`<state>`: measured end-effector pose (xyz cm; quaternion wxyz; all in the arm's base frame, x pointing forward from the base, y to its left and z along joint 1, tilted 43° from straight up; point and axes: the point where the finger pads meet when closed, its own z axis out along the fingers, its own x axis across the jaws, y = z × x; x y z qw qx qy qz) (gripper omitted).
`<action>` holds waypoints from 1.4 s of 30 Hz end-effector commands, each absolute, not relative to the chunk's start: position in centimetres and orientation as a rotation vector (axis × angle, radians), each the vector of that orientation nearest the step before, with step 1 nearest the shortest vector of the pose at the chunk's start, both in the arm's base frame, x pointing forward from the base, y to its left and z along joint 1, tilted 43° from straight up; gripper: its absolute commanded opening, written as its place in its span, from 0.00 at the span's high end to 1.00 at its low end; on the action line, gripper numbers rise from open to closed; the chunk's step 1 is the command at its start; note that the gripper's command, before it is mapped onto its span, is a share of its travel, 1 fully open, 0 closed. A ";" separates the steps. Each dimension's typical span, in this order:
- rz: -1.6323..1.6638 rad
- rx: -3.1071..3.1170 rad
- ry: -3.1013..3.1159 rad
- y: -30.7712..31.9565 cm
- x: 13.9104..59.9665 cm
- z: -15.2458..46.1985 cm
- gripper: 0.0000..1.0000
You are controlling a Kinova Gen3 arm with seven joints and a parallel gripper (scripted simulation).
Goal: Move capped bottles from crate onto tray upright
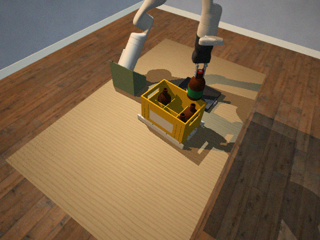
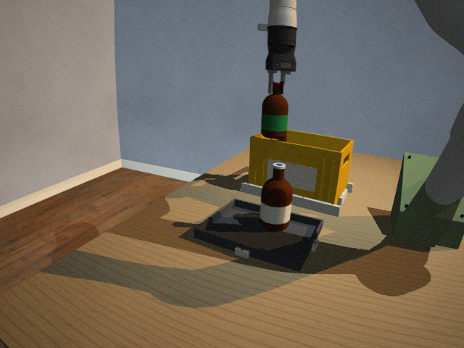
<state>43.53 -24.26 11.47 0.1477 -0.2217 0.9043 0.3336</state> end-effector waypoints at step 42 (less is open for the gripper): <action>0.951 -0.642 2.602 -19.1 44.5 16.8 1.00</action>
